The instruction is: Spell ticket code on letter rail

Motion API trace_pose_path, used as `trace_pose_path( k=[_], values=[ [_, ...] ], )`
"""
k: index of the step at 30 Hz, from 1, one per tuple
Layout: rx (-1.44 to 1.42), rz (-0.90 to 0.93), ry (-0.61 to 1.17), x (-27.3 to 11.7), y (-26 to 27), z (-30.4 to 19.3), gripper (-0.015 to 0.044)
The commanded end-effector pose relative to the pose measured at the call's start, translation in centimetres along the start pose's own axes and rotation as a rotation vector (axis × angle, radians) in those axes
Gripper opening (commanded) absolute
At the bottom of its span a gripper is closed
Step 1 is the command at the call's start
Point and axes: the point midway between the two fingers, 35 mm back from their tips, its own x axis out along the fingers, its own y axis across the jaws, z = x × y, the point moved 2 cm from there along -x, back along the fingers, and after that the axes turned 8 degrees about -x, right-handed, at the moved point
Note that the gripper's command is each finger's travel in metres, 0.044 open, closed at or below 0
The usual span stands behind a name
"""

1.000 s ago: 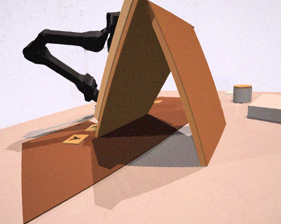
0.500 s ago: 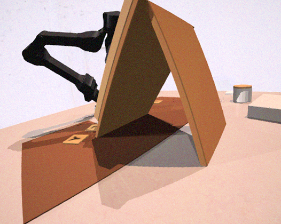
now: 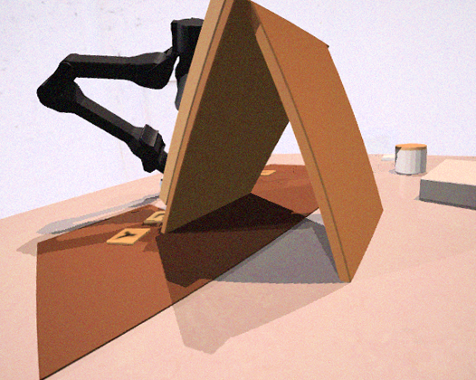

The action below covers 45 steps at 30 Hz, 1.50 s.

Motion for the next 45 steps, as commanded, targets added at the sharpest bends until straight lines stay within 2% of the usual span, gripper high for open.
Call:
trace_pose_path(
  k=[1,4,5,45],
  values=[
    [0.001,0.000,0.000,0.0,0.0,0.0,0.0210],
    [-0.004,0.005,-0.001,-0.4,0.0,0.0,0.0289],
    [-0.005,0.005,-0.001,-0.6,0.0,0.0,0.0295],
    [-0.005,0.007,0.001,-3.6,0.5,-0.2,0.0295]
  ],
)
